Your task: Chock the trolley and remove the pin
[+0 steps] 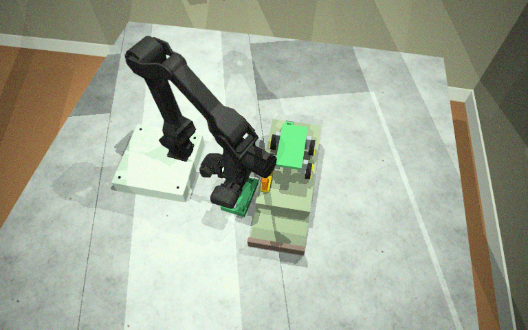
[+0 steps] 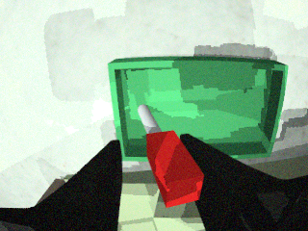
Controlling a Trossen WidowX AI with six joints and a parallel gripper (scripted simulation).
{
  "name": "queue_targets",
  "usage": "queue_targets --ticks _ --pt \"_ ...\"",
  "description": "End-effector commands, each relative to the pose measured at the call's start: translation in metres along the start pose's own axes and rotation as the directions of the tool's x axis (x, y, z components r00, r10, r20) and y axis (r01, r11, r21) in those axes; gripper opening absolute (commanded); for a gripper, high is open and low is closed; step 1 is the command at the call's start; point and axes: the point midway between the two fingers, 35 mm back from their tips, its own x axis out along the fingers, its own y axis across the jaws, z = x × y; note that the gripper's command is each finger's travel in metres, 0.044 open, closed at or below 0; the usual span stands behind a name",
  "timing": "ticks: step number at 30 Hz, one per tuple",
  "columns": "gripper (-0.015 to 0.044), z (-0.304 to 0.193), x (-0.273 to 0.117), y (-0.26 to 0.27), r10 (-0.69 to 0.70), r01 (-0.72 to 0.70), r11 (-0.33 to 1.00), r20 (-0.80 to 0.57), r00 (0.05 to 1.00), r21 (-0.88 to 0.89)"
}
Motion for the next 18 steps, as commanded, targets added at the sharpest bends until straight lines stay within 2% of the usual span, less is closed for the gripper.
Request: queue_targets --ticks 1,18 --pt "0.019 0.0 0.001 -0.002 0.003 -0.003 1.0 0.001 1.0 0.001" --pt "0.019 0.0 0.003 -0.016 0.002 -0.002 1.0 0.001 1.0 0.001"
